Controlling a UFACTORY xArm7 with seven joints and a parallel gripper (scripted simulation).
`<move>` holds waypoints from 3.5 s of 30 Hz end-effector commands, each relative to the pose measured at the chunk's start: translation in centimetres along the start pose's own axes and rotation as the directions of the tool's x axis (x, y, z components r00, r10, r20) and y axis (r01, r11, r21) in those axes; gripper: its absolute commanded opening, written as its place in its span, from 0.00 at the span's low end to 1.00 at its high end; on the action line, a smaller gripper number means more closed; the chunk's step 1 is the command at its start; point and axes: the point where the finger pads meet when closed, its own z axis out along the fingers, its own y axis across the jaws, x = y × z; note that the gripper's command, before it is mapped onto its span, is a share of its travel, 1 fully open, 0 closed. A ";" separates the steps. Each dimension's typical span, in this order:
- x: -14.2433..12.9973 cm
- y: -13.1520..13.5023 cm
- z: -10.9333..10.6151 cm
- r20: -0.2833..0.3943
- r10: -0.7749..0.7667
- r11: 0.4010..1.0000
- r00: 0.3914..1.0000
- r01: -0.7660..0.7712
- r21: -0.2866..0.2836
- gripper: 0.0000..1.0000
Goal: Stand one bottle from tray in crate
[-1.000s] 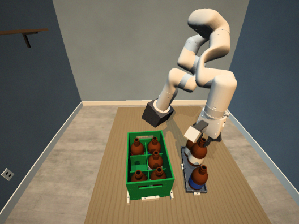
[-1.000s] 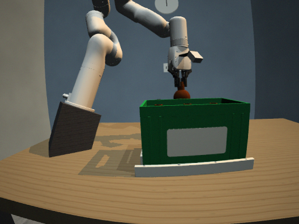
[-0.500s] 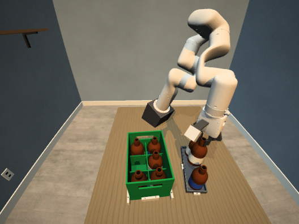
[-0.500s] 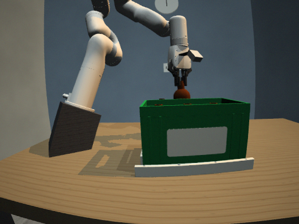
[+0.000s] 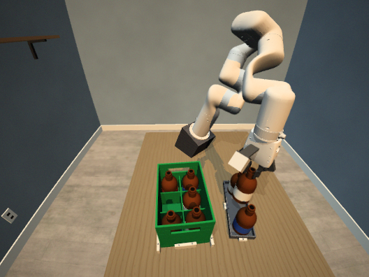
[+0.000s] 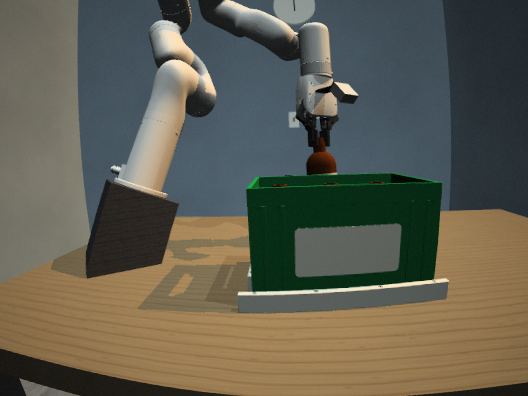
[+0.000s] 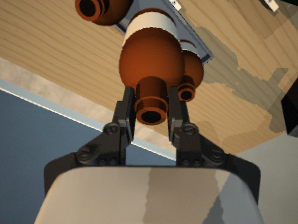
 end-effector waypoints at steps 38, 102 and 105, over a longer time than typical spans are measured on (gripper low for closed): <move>0.0 -0.1 -2.4 -0.002 0.000 1.000 1.000 0.000 0.003 0.00; 0.0 -0.1 -6.3 -0.002 0.000 1.000 1.000 0.000 0.003 0.00; 0.0 -0.1 -6.4 -0.002 0.000 1.000 1.000 0.000 0.003 0.00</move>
